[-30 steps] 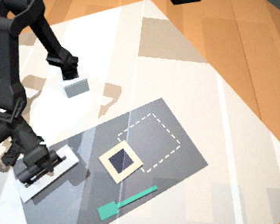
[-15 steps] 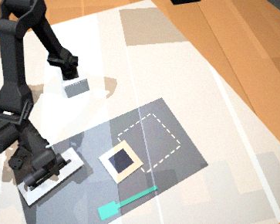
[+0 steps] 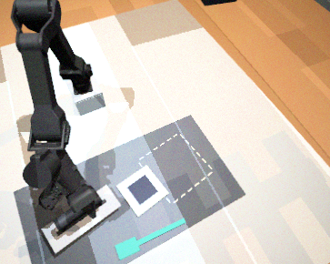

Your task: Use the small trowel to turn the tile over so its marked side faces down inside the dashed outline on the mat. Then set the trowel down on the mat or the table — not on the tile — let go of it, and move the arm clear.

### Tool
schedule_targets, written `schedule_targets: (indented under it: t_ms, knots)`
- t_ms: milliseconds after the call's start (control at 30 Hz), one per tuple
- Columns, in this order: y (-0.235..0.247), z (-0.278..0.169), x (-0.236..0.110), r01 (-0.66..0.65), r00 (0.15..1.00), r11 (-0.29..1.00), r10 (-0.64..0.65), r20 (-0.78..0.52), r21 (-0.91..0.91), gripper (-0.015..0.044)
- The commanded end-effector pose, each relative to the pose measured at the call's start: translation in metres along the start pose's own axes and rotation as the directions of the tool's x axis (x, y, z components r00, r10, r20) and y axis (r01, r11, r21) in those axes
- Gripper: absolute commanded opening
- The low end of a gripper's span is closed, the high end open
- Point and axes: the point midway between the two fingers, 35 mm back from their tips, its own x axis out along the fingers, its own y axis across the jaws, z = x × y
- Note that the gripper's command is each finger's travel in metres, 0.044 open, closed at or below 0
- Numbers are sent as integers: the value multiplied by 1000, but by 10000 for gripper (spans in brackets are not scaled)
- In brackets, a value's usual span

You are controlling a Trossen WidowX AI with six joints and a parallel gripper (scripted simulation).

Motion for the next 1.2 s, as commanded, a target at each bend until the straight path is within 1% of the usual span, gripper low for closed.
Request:
schedule_targets:
  t_ms: [0,233,1000,1167]
  knots:
    - [17,-12,10,-29,999,1000,29,30,-3,0]
    - [18,-14,13,-32,999,999,32,33,-2,0]
    - [-6,-11,41,-32,999,999,32,33,-3,0]
    - [-7,-12,43,-32,999,999,32,33,-3,0]
